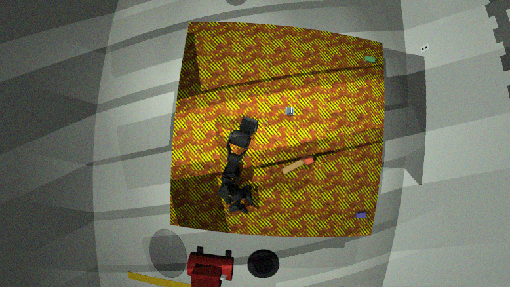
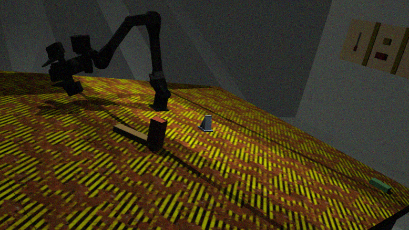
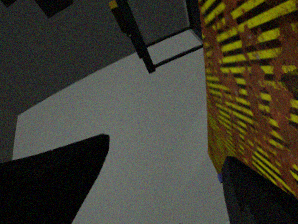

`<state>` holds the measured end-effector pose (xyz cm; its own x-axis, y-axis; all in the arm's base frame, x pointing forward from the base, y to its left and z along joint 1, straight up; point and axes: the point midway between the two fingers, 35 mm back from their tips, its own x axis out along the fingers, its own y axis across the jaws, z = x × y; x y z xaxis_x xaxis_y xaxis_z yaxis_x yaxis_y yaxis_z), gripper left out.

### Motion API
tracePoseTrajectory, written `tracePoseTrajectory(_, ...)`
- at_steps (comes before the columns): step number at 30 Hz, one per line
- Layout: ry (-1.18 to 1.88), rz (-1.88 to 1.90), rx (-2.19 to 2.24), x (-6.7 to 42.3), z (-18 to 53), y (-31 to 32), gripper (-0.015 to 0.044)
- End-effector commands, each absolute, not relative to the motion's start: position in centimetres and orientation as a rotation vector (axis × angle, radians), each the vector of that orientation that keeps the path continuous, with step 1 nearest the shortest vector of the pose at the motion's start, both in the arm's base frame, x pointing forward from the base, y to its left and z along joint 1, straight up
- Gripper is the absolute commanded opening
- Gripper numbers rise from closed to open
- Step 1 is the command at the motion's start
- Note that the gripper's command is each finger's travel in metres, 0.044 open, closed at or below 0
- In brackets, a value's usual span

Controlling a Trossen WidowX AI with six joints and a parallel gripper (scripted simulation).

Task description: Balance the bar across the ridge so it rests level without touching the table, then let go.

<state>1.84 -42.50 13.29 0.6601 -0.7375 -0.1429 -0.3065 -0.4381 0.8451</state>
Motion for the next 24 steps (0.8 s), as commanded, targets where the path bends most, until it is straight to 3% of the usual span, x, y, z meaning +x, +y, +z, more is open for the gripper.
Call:
tracePoseTrajectory(1, -0.79, -0.663, 2.078, 3.5, 13.4, -43.5, 0.0315)
tracePoseTrajectory(24, -0.545, -0.91, 2.37, 15.7, 12.5, -44.1, 0.0315)
